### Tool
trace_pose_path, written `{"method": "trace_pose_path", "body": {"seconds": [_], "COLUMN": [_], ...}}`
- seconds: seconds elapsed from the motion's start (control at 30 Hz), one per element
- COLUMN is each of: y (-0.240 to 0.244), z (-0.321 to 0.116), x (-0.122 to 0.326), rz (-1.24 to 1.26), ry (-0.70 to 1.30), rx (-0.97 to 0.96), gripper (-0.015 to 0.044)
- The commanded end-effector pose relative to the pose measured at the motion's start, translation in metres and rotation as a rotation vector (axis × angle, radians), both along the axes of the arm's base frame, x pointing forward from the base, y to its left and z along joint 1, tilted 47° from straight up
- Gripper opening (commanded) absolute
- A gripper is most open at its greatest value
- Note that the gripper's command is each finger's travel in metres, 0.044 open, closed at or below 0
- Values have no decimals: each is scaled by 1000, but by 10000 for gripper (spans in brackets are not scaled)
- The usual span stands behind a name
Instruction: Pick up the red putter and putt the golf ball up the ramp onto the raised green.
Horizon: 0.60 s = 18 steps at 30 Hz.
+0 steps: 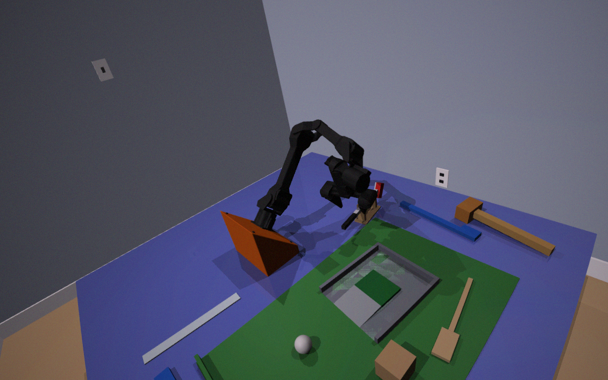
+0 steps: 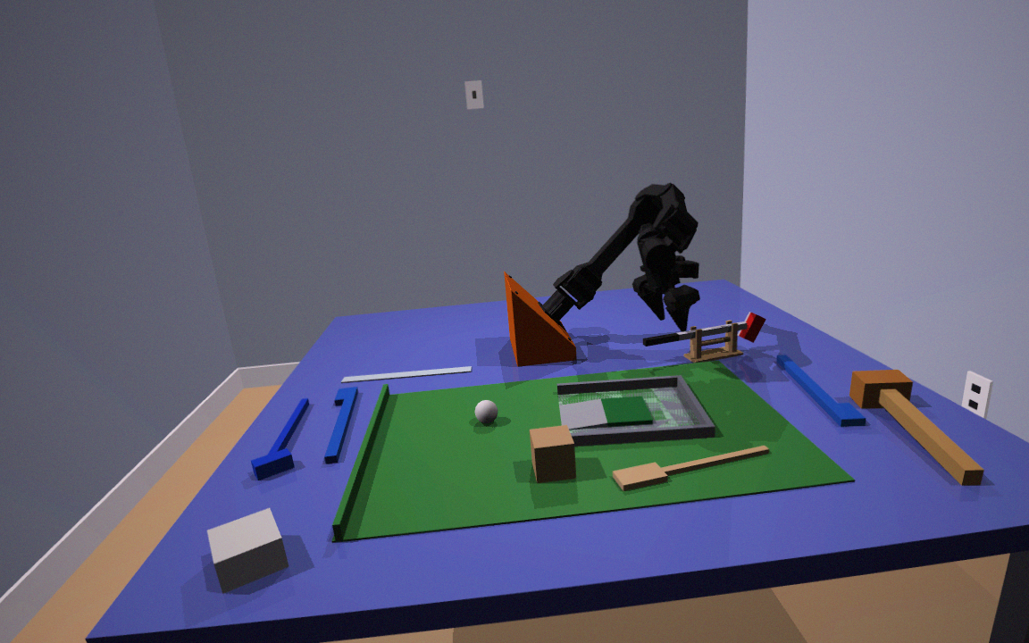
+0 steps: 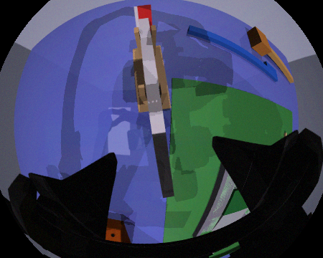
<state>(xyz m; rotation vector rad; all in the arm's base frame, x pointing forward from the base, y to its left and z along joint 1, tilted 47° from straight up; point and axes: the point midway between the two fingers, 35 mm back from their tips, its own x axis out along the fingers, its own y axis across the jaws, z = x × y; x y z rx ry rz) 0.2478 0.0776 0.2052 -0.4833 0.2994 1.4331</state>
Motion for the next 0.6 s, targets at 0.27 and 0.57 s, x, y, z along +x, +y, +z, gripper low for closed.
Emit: {"method": "trace_pose_path", "body": {"seconds": [0.27, 0.57], "y": [21, 32], "z": [-18, -27], "x": [1, 3], "rz": [1, 1], "ry": [5, 4], "rx": [10, 11], "gripper": [440, 440]}}
